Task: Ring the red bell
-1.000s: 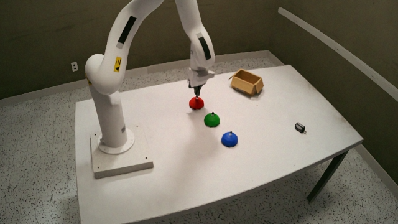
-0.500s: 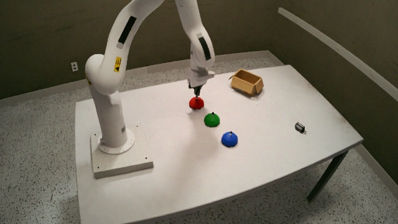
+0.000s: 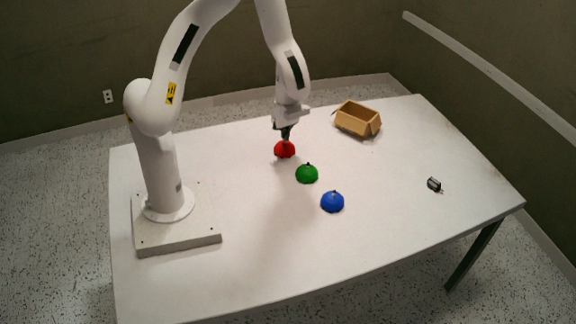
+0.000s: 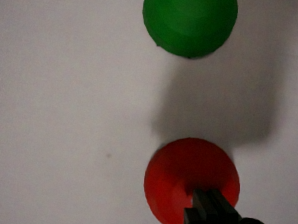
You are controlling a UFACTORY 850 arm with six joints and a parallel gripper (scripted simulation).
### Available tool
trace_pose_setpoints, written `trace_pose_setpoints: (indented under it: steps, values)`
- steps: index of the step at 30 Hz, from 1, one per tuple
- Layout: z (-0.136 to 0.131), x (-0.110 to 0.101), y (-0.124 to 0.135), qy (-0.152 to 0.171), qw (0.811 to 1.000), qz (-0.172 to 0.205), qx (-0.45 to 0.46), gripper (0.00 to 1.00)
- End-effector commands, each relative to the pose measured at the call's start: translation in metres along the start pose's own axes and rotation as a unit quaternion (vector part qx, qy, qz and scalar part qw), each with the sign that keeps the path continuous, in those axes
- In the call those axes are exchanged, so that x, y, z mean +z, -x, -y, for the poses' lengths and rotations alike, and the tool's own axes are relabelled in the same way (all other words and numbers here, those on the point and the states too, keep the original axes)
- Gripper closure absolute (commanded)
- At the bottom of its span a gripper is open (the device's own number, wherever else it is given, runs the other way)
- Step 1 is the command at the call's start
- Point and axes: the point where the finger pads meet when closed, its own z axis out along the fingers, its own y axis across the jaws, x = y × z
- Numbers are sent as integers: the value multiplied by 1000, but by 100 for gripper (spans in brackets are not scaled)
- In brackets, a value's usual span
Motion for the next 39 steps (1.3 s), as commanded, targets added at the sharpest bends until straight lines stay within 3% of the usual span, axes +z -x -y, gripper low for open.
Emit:
trace_pose_setpoints:
  steps: [1, 39]
  values:
    - [1, -1, 0, -1, 1000, 0, 0, 100]
    - [1, 3, 0, -1, 1000, 0, 0, 100]
